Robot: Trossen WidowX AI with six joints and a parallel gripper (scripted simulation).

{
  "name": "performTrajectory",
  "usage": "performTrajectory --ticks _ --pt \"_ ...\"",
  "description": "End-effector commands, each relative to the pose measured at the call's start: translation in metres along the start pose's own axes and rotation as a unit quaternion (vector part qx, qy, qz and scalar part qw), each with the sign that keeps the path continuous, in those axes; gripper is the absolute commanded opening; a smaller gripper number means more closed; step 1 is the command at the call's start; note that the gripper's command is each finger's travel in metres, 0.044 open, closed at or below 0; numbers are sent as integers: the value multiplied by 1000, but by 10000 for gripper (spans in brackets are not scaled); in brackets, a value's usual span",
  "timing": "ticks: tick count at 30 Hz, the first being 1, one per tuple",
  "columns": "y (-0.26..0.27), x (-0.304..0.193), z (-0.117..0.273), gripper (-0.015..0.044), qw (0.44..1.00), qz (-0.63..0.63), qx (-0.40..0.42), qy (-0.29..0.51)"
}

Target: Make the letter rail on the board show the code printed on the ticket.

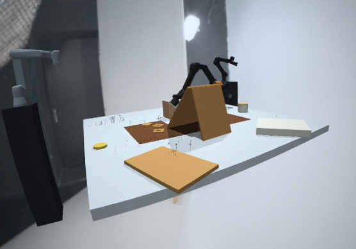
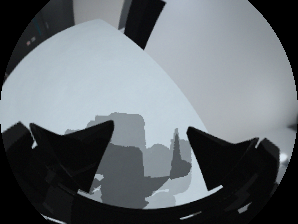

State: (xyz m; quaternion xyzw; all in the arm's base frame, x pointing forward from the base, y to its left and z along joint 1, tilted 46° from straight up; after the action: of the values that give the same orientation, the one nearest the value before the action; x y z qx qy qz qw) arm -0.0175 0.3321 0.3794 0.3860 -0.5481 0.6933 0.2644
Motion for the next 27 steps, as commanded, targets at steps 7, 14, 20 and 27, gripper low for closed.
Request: performTrajectory --ticks 7,14,20,27 --pt "-70 -31 40 440 991 55 -107 51" --pt "-110 -69 71 440 978 72 -159 117" --pt "-139 -103 106 440 960 78 -199 179" --pt "-165 -145 155 440 935 73 -235 255"
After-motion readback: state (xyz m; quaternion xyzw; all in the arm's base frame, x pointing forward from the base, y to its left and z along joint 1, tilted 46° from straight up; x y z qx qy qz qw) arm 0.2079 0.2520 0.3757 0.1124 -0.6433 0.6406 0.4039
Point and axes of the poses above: the point midway between the two fingers, 35 mm back from their tips, its own z axis back along the fingers, its own y axis across the jaws, x = y × z, the point moved 7 cm from there along z, back along the fingers, and after that the axes turned 9 degrees about -z, right-handed, at the moved point
